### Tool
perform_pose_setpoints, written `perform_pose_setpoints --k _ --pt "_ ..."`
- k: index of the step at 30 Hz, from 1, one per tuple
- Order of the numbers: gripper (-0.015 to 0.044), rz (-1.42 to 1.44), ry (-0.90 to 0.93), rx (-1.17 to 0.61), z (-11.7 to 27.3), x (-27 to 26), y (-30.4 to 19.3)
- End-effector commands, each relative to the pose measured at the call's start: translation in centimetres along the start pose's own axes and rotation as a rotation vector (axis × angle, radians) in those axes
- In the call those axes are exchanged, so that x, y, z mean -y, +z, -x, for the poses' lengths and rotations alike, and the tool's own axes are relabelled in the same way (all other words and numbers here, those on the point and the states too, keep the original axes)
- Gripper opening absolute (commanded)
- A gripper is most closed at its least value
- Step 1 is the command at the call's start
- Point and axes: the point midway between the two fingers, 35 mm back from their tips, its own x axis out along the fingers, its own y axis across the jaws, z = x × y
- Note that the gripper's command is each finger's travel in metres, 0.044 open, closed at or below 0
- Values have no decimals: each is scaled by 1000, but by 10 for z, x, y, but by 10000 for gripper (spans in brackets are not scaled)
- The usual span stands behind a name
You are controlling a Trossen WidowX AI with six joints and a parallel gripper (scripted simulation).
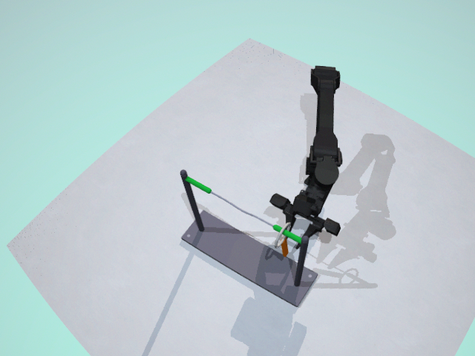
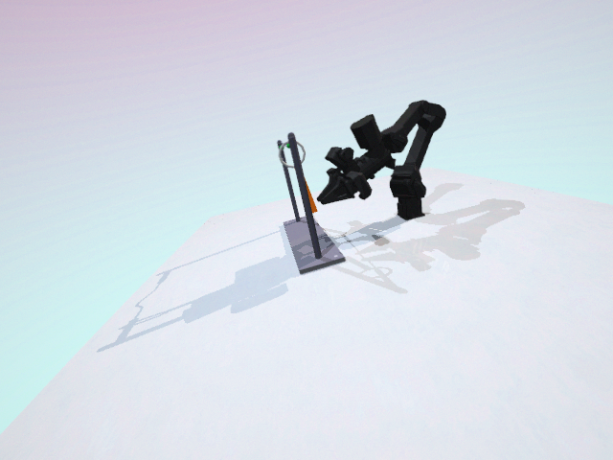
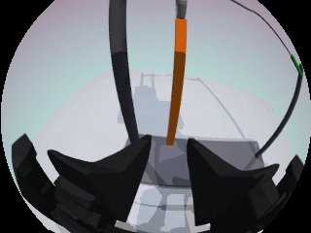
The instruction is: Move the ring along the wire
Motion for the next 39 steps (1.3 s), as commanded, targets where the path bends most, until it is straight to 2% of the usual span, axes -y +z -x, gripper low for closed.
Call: perform_pose_setpoints --k 1,8,36,39 --pt "160 -7 -2 10 11 0 2" --pt "160 -7 -3 10 25 2 1" --pt "160 -7 -4 10 25 2 1" --pt "239 -4 2 4 37 0 0"
